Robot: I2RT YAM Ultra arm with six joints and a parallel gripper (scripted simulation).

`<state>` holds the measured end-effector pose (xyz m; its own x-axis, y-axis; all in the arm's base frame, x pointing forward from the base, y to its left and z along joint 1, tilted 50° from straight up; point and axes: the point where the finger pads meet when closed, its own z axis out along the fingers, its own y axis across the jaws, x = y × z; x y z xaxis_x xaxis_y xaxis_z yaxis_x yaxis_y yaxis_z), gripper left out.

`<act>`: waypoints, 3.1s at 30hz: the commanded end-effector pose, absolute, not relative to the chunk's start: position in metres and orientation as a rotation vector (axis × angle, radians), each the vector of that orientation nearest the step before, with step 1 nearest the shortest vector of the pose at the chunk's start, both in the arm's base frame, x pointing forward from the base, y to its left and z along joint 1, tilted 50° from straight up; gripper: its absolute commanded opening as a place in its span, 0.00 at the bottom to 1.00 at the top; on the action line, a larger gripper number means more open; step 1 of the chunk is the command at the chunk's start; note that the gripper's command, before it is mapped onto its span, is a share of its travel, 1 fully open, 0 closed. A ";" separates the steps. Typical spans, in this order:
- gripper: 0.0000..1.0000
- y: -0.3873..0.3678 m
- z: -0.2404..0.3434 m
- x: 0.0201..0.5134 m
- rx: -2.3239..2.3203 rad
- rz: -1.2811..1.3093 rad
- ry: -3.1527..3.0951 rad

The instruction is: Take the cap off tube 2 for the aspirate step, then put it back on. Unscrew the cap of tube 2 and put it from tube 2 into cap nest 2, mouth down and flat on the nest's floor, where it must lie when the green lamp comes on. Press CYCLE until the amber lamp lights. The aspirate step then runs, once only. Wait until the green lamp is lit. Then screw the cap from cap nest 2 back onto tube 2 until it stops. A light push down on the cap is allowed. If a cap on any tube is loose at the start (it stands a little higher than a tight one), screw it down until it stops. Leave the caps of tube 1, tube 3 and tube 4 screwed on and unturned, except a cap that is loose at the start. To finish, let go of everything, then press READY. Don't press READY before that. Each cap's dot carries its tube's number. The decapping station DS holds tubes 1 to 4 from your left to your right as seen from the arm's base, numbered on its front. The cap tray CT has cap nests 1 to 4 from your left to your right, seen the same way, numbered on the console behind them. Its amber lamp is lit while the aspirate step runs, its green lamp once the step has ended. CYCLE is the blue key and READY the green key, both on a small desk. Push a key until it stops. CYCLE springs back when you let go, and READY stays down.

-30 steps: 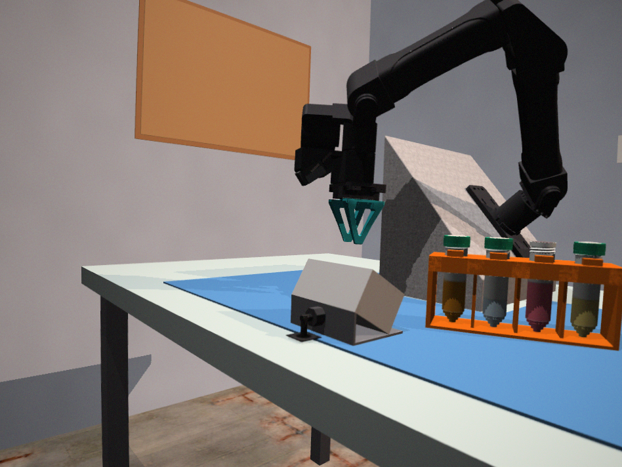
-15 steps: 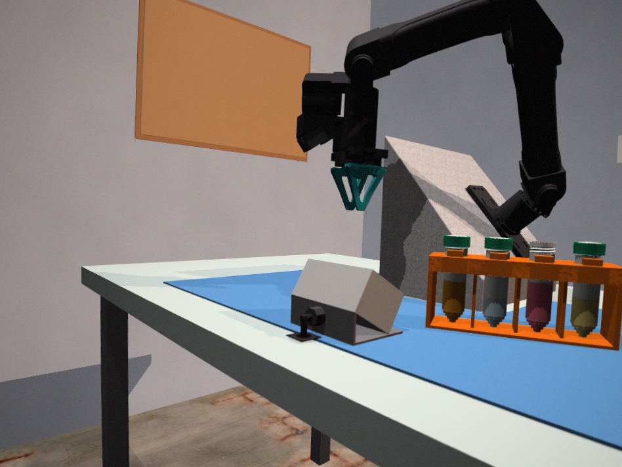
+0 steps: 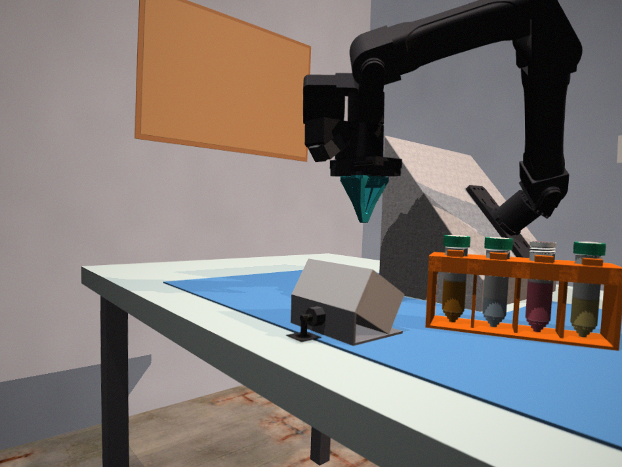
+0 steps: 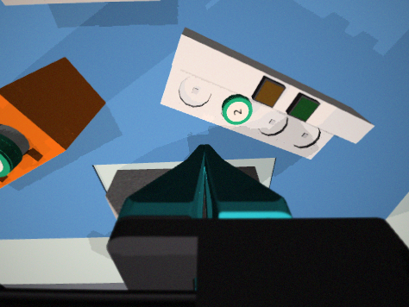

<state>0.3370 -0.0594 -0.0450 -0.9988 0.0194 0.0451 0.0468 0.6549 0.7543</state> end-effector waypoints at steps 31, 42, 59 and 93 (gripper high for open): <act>0.00 0.029 0.019 0.439 0.093 -1.338 -2.913; 0.00 0.025 0.019 0.438 0.093 -1.338 -2.913; 0.00 0.034 0.010 0.438 0.093 -1.338 -2.913; 0.00 0.039 0.008 0.440 0.093 -1.339 -2.913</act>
<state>0.4360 0.0449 0.0046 -0.9968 -0.0408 -0.0685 -0.0786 0.6485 0.7571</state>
